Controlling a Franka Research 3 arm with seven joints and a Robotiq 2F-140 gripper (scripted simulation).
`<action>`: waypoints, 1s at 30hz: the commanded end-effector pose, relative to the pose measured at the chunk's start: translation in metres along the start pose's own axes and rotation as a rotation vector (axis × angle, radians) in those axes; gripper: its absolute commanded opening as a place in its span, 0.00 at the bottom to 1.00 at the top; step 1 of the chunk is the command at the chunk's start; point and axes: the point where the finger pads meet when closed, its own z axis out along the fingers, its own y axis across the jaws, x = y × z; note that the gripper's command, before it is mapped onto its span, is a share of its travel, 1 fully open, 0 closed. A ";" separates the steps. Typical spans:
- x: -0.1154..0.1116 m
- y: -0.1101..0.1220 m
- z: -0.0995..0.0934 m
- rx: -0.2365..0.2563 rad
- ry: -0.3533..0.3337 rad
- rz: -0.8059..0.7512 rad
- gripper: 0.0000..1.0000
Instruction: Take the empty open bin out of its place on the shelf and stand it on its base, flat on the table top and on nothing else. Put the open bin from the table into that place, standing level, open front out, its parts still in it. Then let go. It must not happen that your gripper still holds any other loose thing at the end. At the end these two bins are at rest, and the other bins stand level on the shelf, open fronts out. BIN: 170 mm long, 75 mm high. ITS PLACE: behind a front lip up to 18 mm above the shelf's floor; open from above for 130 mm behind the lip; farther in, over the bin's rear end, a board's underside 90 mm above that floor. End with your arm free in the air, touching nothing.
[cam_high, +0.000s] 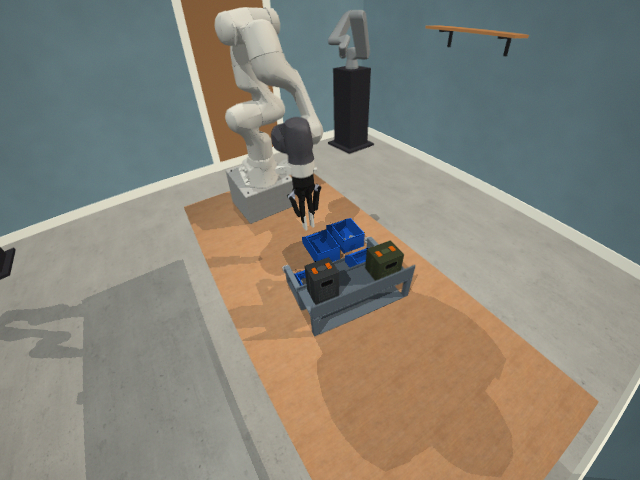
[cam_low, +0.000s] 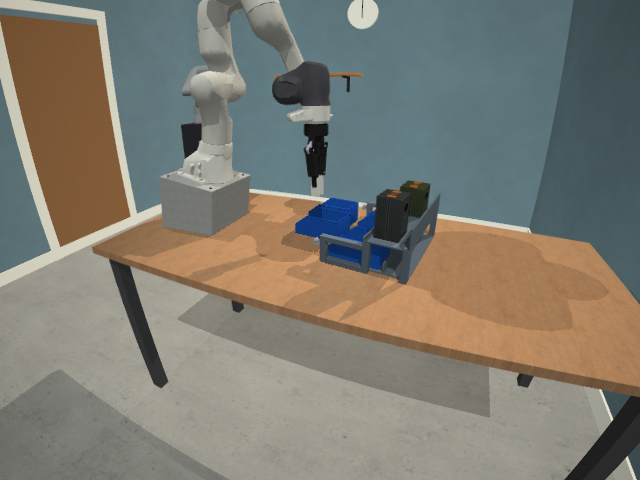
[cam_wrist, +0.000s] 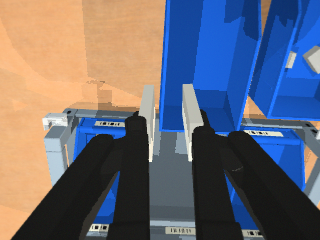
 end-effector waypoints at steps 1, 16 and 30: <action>0.001 0.000 0.000 0.025 0.008 0.088 0.15; 0.001 -0.001 0.010 0.025 0.008 0.088 0.15; 0.001 -0.001 0.033 0.025 0.008 0.088 0.15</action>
